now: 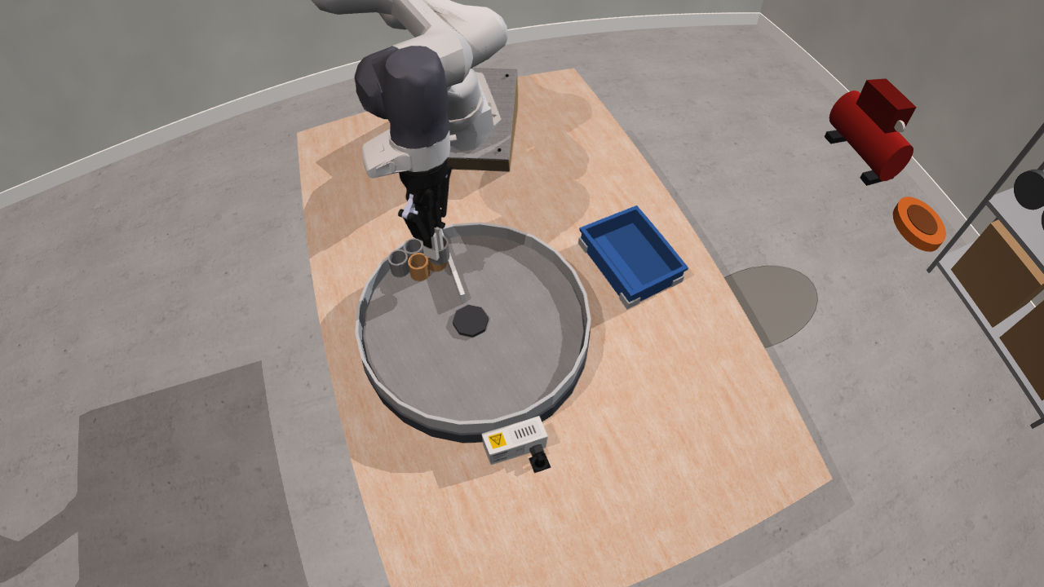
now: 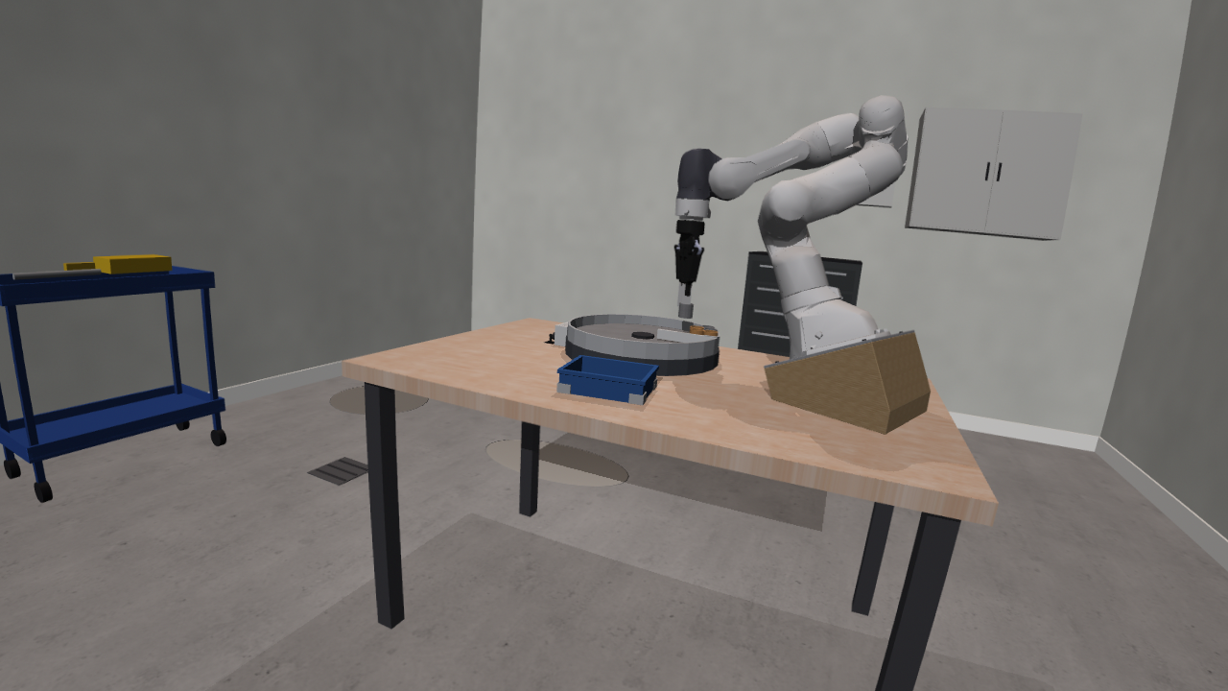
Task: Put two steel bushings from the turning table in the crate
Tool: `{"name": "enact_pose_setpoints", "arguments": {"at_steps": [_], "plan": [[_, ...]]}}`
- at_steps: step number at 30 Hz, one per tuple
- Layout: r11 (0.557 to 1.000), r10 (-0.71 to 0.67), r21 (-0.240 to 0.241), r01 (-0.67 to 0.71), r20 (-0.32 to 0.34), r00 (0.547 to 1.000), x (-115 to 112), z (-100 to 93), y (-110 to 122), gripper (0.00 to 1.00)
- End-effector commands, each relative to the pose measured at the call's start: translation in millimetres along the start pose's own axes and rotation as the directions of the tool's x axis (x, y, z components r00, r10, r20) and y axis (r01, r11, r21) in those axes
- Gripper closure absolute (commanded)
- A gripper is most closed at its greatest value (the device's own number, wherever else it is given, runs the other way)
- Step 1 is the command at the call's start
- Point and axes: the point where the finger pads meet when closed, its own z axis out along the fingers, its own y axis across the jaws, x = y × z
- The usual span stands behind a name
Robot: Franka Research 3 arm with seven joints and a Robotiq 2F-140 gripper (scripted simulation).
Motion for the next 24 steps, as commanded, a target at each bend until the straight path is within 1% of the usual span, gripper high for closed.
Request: {"name": "enact_pose_setpoints", "arguments": {"at_steps": [1, 15, 19, 21, 24], "plan": [[1.000, -0.007, 0.000, 0.007, 0.002, 1.000, -0.1, -0.9, -0.5, 1.00], [1.000, -0.007, 0.000, 0.007, 0.002, 1.000, -1.3, -0.9, 0.4, 1.00], [1.000, -0.007, 0.000, 0.007, 0.002, 1.000, -8.7, -0.9, 6.2, 1.00], [1.000, -0.007, 0.000, 0.007, 0.002, 1.000, -8.7, -0.9, 6.2, 1.00], [1.000, -0.007, 0.000, 0.007, 0.002, 1.000, -20.6, -1.0, 15.4, 1.00]]}}
